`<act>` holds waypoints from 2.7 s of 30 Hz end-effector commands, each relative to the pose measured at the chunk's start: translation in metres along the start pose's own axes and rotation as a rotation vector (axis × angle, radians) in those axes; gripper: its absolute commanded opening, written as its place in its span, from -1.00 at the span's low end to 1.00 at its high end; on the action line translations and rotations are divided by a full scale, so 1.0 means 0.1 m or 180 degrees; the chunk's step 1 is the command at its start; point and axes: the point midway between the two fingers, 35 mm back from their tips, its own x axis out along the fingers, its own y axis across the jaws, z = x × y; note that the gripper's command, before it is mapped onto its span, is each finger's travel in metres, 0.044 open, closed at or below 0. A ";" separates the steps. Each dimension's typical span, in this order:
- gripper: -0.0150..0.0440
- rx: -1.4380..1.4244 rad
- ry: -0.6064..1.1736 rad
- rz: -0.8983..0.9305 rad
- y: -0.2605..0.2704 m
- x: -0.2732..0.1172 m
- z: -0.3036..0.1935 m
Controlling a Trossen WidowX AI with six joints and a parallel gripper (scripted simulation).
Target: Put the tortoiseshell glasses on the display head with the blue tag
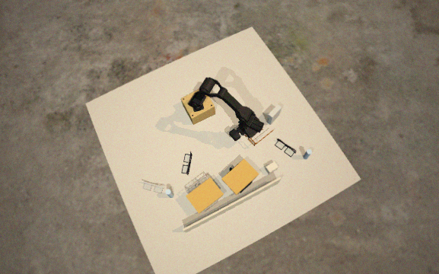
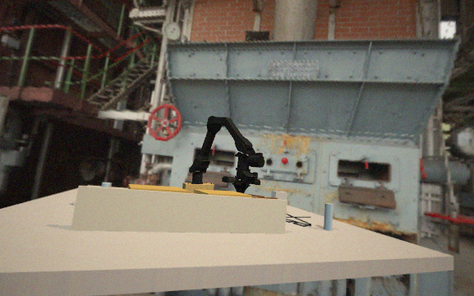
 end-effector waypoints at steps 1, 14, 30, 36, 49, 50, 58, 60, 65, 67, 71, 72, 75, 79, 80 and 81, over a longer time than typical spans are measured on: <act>-0.49 -0.0018 0.0011 0.0000 -0.02 0.02 0.01; -0.49 -0.0018 0.0009 -0.0002 -0.10 0.02 0.08; -0.49 -0.0018 0.0006 -0.0005 -0.20 0.02 0.18; -0.49 -0.0017 0.0005 -0.0006 -0.23 0.02 0.22; -0.49 -0.0017 0.0003 -0.0008 -0.27 0.02 0.30; -0.49 -0.0017 0.0003 -0.0008 -0.28 0.02 0.30; -0.49 -0.0017 0.0001 -0.0009 -0.30 0.02 0.35; -0.49 -0.0017 0.0001 -0.0009 -0.30 0.02 0.36; -0.49 -0.0017 0.0000 -0.0009 -0.31 0.02 0.39; -0.49 -0.0017 0.0000 -0.0009 -0.31 0.02 0.40; -0.49 -0.0017 -0.0001 -0.0009 -0.32 0.02 0.42; -0.49 -0.0017 -0.0001 -0.0009 -0.32 0.02 0.42; -0.49 -0.0017 -0.0001 -0.0010 -0.32 0.01 0.44; -0.49 -0.0017 -0.0002 -0.0010 -0.33 0.01 0.46; -0.49 -0.0017 -0.0002 -0.0010 -0.33 0.01 0.46; -0.49 -0.0017 -0.0002 -0.0010 -0.33 0.01 0.47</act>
